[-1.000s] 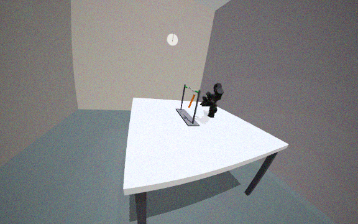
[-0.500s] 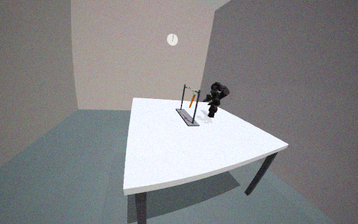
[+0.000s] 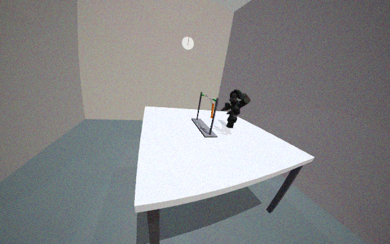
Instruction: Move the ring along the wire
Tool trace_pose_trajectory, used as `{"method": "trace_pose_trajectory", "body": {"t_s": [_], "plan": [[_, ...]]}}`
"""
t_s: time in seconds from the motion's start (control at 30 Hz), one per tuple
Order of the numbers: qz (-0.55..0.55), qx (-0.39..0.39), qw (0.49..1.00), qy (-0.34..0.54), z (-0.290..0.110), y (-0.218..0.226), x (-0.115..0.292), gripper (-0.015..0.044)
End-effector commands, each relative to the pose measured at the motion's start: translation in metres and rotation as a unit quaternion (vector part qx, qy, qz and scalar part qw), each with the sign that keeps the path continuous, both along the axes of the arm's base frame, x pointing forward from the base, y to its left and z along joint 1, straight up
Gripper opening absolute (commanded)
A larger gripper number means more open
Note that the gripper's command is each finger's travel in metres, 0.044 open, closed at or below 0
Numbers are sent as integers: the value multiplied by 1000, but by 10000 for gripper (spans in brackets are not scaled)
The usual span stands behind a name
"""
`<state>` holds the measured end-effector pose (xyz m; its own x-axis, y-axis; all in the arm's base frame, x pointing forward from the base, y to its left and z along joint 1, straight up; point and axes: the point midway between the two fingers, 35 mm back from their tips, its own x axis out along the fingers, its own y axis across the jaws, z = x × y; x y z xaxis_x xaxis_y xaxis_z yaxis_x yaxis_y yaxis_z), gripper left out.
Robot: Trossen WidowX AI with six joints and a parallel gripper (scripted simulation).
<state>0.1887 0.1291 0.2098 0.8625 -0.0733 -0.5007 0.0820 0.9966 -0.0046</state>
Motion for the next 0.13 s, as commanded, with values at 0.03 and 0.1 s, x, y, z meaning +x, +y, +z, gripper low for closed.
{"method": "trace_pose_trajectory", "body": {"t_s": [0.03,0.1], "plan": [[-2,1,1000,-3,1,0,0,440],[-2,1,1000,-3,1,0,0,440]]}}
